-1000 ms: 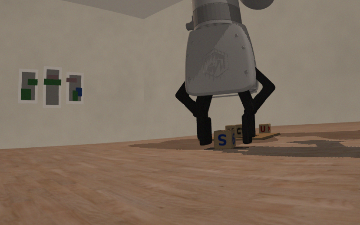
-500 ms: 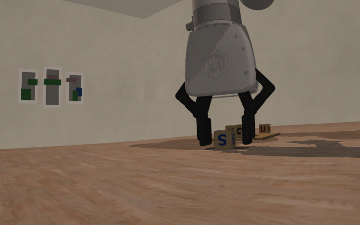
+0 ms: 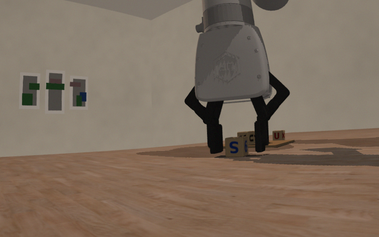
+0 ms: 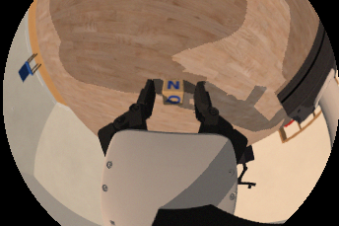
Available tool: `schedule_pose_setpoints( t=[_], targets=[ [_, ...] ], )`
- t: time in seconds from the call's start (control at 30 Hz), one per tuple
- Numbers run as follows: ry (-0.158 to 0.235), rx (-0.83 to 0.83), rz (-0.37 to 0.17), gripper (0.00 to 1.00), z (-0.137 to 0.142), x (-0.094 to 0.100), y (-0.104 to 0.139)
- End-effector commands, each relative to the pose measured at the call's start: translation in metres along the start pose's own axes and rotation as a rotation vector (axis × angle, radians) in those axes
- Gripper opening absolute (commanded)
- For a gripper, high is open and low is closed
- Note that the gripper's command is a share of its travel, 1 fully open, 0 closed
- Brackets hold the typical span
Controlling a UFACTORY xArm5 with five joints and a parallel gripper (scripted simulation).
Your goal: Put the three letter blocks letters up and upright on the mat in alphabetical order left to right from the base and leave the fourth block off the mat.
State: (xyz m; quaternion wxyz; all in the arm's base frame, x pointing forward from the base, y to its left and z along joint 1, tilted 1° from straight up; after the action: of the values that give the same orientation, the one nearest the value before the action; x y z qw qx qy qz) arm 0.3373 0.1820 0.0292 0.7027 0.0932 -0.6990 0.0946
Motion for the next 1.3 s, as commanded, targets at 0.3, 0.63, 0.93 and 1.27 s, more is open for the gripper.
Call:
schedule_pose_setpoints(
  t=[0.3, 0.63, 0.93, 1.27],
  targets=[
    [-0.003, 0.0, -0.001, 0.42, -0.001, 0.0009, 0.0003],
    [-0.003, 0.0, -0.001, 0.42, -0.001, 0.0009, 0.0003],
    [-0.003, 0.0, -0.001, 0.21, -0.001, 0.0009, 0.0003],
    [-0.003, 0.0, -0.001, 0.21, -0.001, 0.0009, 0.0003]
  ],
)
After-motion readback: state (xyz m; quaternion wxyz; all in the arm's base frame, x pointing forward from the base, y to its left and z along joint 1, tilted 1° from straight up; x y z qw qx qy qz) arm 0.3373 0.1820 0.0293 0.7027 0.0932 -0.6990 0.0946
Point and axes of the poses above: the point where the finger pads meet when closed, its own x axis back along the fingers, its own z axis across the jaws, y = z × x, the point moved 6 cm from there along x, back along the fingers, and after that the axes turned 1 degree about x, right-handed, at the moved point
